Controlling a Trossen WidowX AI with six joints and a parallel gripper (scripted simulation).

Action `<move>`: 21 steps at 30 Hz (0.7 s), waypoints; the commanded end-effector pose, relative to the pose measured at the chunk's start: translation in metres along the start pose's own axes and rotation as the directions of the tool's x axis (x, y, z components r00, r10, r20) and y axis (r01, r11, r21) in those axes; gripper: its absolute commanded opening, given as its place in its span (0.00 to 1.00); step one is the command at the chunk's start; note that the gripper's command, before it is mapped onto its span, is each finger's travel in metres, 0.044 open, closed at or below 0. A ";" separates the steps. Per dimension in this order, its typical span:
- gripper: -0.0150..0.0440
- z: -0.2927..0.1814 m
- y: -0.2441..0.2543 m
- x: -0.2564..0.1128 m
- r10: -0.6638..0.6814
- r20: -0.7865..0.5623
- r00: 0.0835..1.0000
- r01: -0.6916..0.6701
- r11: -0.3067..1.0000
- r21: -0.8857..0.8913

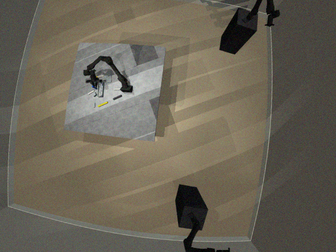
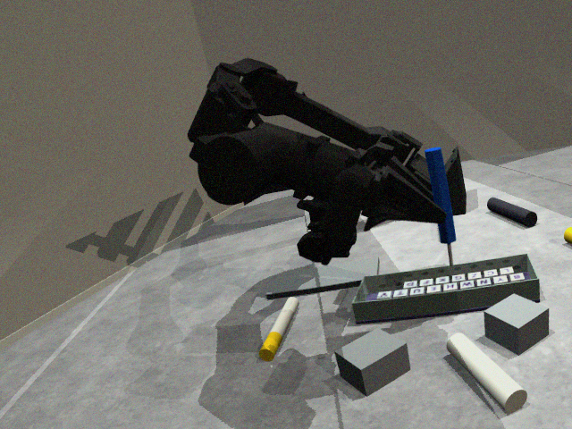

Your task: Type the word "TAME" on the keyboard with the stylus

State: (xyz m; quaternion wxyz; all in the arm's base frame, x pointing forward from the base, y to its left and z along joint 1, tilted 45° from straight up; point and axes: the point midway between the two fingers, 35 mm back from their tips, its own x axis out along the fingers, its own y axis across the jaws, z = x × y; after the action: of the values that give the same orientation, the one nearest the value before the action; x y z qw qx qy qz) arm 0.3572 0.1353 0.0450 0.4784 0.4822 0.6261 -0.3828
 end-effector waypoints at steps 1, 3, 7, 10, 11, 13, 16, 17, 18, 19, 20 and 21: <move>0.40 0.000 0.000 0.000 0.000 0.000 1.000 0.000 1.000 0.000; 0.38 0.000 0.000 0.000 0.000 0.000 1.000 0.000 1.000 0.000; 0.33 0.000 0.000 0.000 0.000 0.000 1.000 0.000 1.000 0.000; 0.26 0.001 0.000 -0.001 0.000 0.000 1.000 0.000 1.000 0.000; 0.25 0.002 0.000 -0.003 0.000 0.000 1.000 0.000 1.000 0.000; 0.25 0.005 0.001 -0.009 0.000 0.000 1.000 0.000 1.000 0.001; 0.25 0.014 0.002 -0.025 0.001 0.001 1.000 -0.001 1.000 0.003; 0.25 0.017 0.002 -0.031 0.001 0.001 1.000 -0.001 1.000 0.004; 0.25 0.020 0.002 -0.036 0.001 0.001 1.000 -0.001 1.000 0.005; 0.25 0.023 0.001 -0.042 0.001 0.001 1.000 -0.001 1.000 0.005; 0.25 0.026 0.001 -0.048 0.001 0.001 1.000 -0.001 1.000 0.006; 0.25 0.029 0.001 -0.054 0.001 0.001 1.000 -0.001 1.000 0.007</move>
State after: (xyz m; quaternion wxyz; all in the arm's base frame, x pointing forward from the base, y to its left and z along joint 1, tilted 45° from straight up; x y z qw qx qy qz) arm 0.3648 0.1075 0.0739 0.4738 0.4821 0.6268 -0.3876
